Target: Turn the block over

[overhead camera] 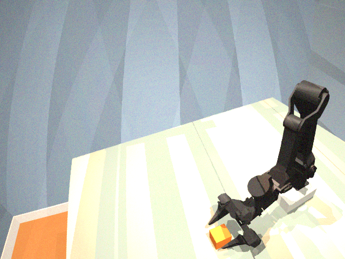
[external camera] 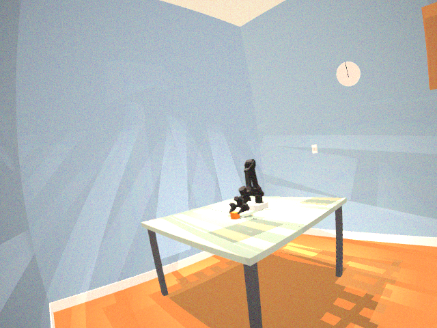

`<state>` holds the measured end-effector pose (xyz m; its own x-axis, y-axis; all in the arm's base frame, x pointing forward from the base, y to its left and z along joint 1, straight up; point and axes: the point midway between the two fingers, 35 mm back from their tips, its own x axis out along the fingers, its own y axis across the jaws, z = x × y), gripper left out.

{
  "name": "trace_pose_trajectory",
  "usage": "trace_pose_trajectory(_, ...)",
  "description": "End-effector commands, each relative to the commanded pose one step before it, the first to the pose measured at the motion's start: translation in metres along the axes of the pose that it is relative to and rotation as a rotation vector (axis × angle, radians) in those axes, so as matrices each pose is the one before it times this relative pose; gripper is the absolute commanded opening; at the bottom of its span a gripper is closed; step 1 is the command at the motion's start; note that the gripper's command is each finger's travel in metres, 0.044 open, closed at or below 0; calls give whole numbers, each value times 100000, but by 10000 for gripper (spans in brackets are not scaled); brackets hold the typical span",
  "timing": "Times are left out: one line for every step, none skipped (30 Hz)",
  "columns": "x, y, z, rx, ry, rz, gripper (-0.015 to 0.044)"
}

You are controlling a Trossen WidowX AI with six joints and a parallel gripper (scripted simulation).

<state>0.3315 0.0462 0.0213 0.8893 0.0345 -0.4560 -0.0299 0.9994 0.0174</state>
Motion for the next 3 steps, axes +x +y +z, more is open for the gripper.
trace_pose_trajectory(-1,-71,62,-594,-295,-512,440)
trace_pose_trajectory(0,0,0,0,0,0,440)
trace_pose_trajectory(0,0,0,0,0,0,440)
